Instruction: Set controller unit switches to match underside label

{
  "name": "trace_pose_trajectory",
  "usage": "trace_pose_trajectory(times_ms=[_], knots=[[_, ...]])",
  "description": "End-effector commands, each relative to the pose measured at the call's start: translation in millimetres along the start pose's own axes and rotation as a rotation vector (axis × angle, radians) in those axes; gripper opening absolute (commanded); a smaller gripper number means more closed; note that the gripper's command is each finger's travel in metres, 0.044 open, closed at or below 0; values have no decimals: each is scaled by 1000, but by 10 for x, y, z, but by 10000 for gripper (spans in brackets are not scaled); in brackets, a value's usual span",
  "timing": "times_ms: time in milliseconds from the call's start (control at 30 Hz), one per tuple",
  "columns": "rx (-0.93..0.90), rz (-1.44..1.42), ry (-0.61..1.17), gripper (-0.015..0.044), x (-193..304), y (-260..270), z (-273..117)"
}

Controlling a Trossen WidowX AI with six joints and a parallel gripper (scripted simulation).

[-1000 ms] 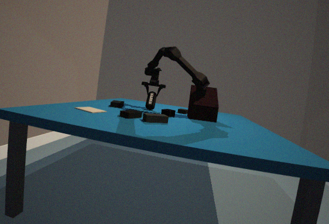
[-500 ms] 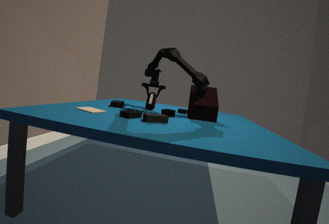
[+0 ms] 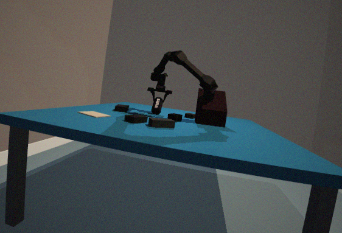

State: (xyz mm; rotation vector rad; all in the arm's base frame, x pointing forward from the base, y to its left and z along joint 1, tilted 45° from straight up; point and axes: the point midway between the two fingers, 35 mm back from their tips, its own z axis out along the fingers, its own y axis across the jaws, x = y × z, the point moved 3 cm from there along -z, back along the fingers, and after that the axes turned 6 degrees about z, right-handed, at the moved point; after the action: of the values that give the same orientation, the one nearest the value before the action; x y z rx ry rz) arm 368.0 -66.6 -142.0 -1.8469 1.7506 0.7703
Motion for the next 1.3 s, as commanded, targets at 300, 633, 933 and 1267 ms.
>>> trace_pose_trajectory(times_ms=[300,633,933,1267], knots=[[-10,-9,-11,338,20,-6,123],[-10,-9,-11,338,63,-11,190],[-10,-9,-11,338,99,-14,252],[-10,-10,-11,338,134,-18,323]])
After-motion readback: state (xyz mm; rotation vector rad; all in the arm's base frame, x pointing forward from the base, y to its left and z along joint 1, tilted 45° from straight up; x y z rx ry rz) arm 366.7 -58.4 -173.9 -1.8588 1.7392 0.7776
